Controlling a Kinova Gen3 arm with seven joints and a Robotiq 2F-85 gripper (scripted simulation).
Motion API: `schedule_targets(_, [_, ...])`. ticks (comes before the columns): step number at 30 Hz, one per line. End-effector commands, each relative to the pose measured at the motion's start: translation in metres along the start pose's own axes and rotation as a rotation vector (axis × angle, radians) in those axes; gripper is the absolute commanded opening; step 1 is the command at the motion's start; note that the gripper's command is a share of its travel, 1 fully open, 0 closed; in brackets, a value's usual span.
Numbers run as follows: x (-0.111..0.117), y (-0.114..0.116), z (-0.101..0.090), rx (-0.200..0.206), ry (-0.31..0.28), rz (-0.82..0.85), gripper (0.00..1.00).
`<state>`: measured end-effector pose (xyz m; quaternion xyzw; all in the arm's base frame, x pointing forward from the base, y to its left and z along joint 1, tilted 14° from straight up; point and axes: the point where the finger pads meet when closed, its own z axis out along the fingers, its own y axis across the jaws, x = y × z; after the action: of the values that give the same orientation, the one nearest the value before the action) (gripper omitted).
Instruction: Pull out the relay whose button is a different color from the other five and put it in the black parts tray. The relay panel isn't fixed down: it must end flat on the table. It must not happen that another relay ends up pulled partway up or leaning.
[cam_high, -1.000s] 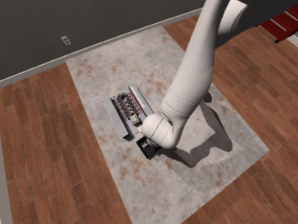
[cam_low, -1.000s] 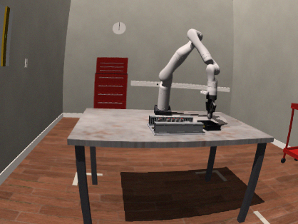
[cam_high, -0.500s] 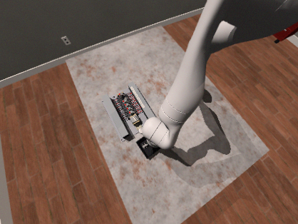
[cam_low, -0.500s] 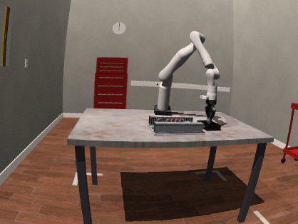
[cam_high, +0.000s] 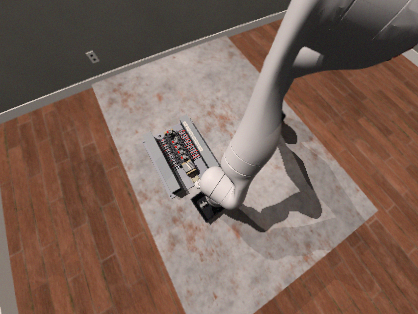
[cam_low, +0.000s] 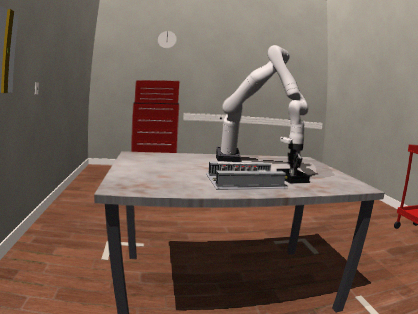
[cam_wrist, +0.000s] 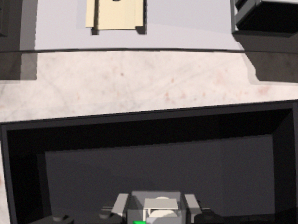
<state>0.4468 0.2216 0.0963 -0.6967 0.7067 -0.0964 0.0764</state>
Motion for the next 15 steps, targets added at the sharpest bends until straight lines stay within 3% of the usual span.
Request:
schedule_targets(1, [-0.0004,-0.0005,0.0012,0.001,-0.001,0.000,0.00])
schedule_targets(15, [-0.0004,-0.0005,0.0025,0.001,-0.001,0.000,0.00])
